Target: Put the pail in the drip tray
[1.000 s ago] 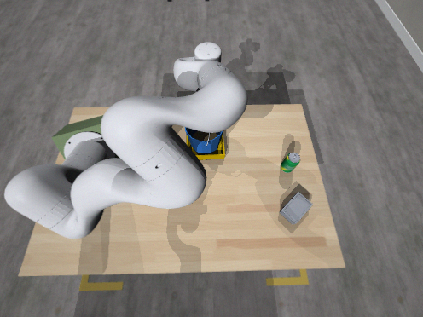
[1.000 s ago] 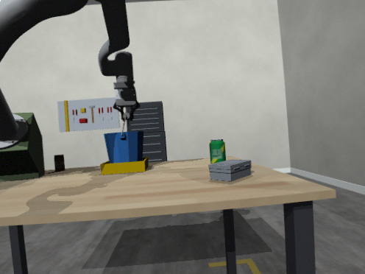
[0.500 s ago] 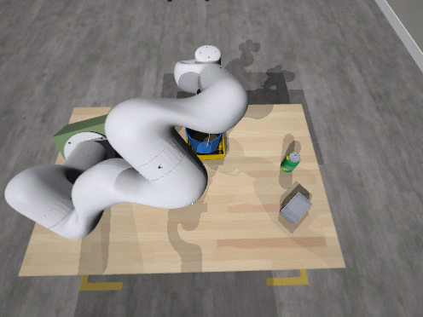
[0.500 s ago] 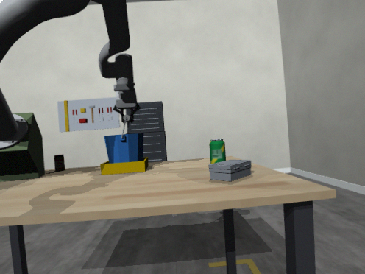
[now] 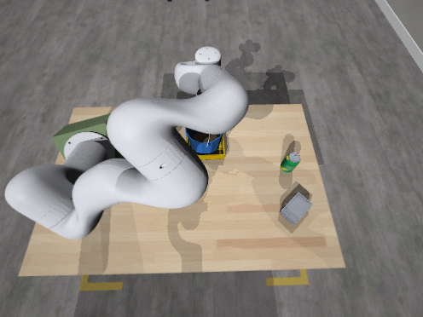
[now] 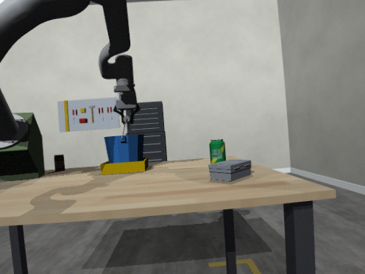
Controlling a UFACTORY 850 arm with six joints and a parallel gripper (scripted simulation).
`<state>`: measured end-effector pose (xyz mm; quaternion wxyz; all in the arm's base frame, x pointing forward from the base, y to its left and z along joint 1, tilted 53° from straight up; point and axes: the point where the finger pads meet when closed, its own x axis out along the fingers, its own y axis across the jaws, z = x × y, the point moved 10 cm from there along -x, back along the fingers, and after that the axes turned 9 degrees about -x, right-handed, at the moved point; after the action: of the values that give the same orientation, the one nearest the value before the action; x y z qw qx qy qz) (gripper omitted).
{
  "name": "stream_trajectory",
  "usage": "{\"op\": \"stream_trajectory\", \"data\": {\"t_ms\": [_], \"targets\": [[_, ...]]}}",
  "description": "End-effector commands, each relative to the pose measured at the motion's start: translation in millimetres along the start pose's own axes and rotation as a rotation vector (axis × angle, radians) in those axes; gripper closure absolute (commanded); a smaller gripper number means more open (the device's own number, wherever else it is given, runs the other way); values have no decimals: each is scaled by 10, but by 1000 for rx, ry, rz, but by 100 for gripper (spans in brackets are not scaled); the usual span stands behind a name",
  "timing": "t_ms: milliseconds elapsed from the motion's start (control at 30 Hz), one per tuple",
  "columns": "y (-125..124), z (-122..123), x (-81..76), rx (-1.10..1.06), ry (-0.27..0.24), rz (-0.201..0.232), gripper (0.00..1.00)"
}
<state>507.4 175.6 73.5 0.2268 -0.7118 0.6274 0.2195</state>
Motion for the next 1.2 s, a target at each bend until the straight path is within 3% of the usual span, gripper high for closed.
{"op": "stream_trajectory", "data": {"t_ms": [0, 633, 667, 1167], "targets": [[-5, 0, -2, 1, -1, -1, 100], [-5, 1, 0, 1, -1, -1, 100], [-5, 1, 0, 1, -1, -1, 0], [-5, 1, 0, 1, -1, -1, 0]]}}
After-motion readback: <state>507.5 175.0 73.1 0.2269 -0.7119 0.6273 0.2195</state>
